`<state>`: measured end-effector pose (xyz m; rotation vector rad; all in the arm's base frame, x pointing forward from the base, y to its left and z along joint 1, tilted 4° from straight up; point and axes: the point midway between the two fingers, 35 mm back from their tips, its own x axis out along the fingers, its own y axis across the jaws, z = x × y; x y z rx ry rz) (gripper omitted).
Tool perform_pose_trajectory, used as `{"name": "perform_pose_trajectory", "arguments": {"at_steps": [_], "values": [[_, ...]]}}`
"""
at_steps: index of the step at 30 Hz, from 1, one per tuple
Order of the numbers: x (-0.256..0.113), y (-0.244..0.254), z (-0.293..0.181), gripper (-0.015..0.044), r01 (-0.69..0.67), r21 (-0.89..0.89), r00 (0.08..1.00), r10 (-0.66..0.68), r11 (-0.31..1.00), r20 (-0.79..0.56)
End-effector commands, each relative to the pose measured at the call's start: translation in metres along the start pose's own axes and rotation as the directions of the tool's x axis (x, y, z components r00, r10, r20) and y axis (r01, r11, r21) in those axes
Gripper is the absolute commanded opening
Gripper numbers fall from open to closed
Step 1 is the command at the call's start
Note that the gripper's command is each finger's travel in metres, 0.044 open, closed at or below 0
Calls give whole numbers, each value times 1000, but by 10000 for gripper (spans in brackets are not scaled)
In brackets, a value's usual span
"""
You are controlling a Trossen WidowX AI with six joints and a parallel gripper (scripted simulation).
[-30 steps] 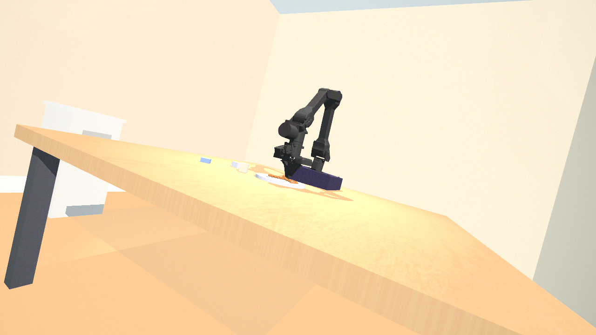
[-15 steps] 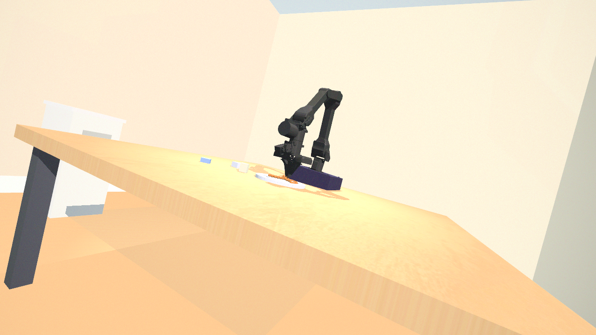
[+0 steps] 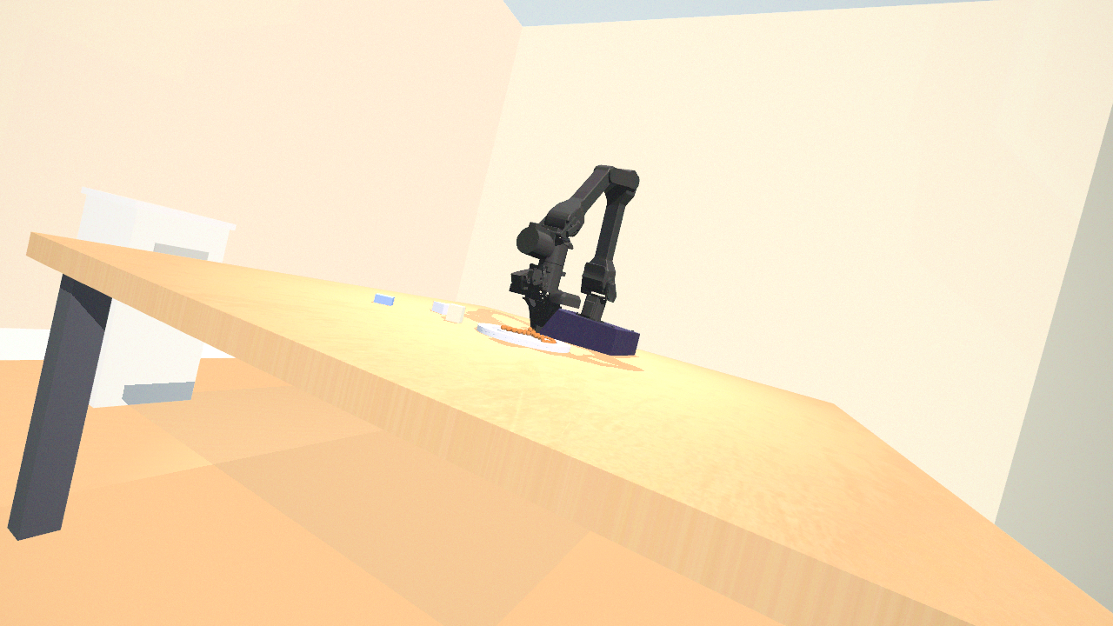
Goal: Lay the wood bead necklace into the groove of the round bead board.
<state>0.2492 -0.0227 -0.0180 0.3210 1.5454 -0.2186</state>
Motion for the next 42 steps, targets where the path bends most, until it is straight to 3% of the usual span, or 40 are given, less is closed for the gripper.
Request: {"name": "perform_pose_trajectory", "arguments": {"at_steps": [1, 15, 42], "values": [[0, 0, 0, 79, 0, 0, 1000, 0, 1000, 2], [-1, 0, -1, 440, 1, 0, 1000, -1, 1000, -2], [-3, 0, -1, 440, 3, -4, 1000, -3, 1000, 0]]}}
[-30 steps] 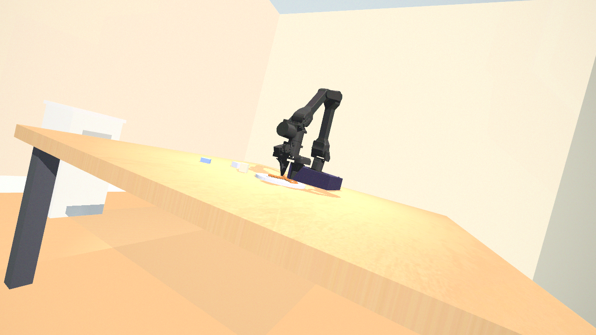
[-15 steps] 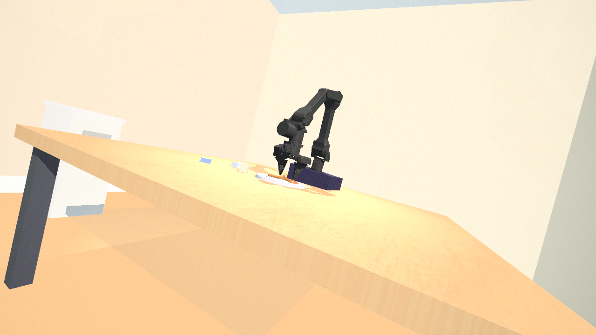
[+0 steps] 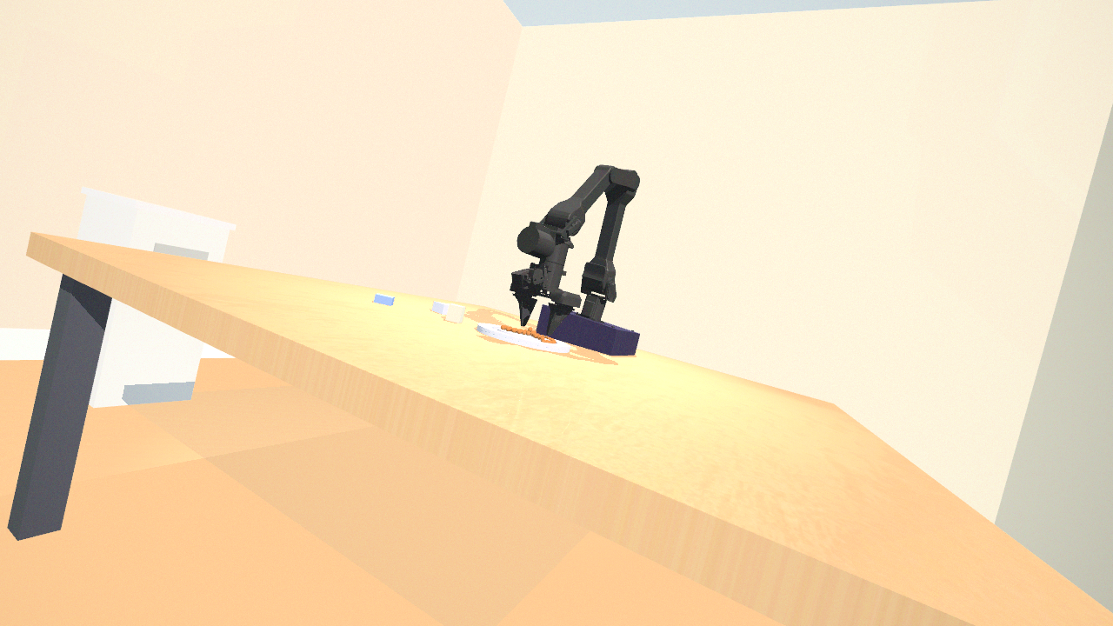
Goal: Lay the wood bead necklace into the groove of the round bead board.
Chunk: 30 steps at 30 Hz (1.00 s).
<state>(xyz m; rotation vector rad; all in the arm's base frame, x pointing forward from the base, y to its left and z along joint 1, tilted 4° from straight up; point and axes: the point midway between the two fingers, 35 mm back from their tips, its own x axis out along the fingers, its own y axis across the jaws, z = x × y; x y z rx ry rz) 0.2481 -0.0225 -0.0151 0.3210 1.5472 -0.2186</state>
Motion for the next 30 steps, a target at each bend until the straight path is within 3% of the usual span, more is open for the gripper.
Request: {"name": "perform_pose_trajectory", "arguments": {"at_steps": [1, 4, 9, 14, 30], "values": [[0, 0, 0, 440, 2, -4, 1000, -2, 1000, 1], [-4, 1, 3, 388, 2, -68, 1000, -2, 998, 2], [-29, 13, 17, 256, 2, -508, 1000, -1, 861, 3], [-33, 15, 19, 125, 3, -563, 1000, -1, 827, 4], [-24, 16, 21, 120, 3, -558, 1000, 3, 830, 10]]}}
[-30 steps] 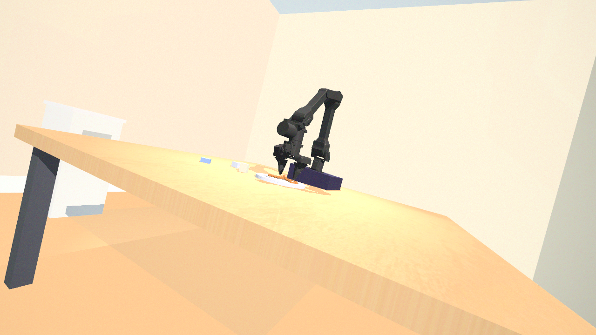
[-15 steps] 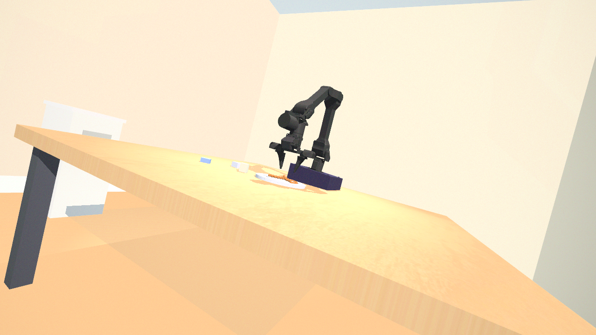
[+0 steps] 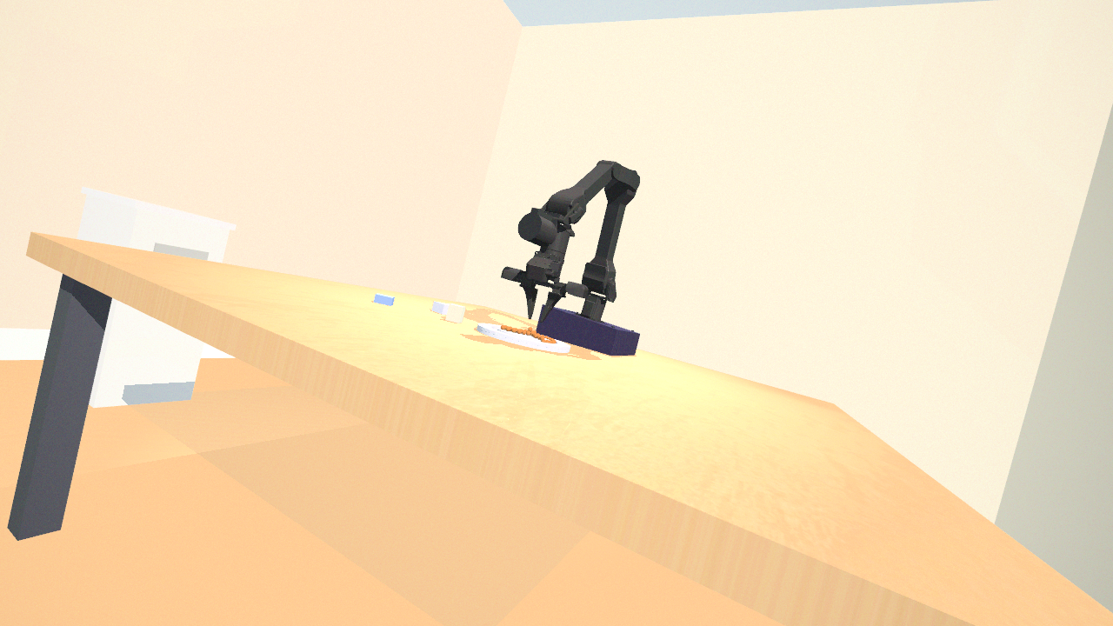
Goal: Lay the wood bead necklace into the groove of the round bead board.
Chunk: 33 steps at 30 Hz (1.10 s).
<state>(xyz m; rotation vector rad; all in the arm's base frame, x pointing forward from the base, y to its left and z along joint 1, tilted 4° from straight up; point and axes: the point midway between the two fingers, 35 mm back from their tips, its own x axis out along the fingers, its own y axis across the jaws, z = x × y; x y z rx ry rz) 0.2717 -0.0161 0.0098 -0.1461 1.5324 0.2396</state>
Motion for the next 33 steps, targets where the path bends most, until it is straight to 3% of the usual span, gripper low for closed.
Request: {"name": "perform_pose_trajectory", "arguments": {"at_steps": [1, 24, 29, 33], "values": [[1, 0, 1, 120, 2, 0, 1000, -2, 1000, 5], [31, 0, -1, 120, 1, -7, 1000, -1, 1000, -2], [29, 0, 0, 0, 0, -7, 1000, 0, 1000, -1], [29, 0, 0, 0, 0, -7, 1000, 0, 1000, -1]]}}
